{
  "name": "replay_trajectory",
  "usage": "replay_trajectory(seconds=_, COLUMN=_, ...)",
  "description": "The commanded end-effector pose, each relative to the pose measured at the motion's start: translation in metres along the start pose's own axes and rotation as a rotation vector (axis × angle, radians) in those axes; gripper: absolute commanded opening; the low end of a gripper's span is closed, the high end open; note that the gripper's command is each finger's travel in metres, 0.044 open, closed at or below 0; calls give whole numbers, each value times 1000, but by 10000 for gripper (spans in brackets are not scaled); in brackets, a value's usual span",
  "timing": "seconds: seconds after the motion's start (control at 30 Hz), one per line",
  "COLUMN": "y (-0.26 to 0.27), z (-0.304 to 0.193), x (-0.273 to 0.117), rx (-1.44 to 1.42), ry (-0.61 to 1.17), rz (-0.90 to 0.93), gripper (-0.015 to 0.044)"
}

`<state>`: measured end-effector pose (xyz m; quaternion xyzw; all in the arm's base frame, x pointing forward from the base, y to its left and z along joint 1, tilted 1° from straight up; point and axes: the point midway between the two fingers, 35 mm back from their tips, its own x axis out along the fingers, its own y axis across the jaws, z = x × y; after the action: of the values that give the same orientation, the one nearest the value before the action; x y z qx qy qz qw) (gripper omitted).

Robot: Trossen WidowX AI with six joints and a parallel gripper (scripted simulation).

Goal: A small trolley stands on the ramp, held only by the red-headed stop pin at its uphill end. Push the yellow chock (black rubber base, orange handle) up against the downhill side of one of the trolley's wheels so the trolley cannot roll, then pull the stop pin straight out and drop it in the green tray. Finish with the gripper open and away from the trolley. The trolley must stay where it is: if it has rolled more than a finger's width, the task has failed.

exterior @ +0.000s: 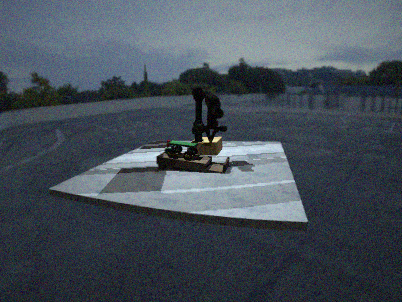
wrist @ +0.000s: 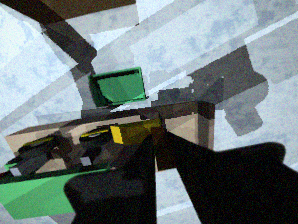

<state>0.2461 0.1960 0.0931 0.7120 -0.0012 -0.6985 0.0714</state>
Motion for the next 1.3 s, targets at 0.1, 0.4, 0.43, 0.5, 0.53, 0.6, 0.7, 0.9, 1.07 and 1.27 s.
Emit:
replay_trajectory(seconds=0.1, y=-1, z=-18, x=3, rx=-5, ry=6, rz=2, gripper=0)
replay_trajectory(seconds=0.4, y=-1, z=-19, x=17, rx=-5, ry=6, rz=2, gripper=0)
replay_trajectory(seconds=0.43, y=-1, z=-20, x=20, rx=-5, ry=6, rz=2, gripper=0)
replay_trajectory(seconds=0.5, y=-2, z=-20, x=24, rx=-5, ry=6, rz=2, gripper=0)
replay_trajectory(seconds=0.53, y=-2, z=-20, x=26, rx=-5, ry=6, rz=2, gripper=0)
replay_trajectory(seconds=0.6, y=-2, z=-20, x=32, rx=-5, ry=6, rz=2, gripper=0)
replay_trajectory(seconds=0.7, y=-2, z=-21, x=40, rx=-5, ry=6, rz=2, gripper=0)
replay_trajectory(seconds=0.9, y=-2, z=-21, x=54, rx=-5, ry=6, rz=2, gripper=0)
replay_trajectory(seconds=1.07, y=-1, z=-21, x=67, rx=-5, ry=6, rz=2, gripper=0)
replay_trajectory(seconds=1.27, y=1, z=-21, x=66, rx=-5, ry=6, rz=2, gripper=0)
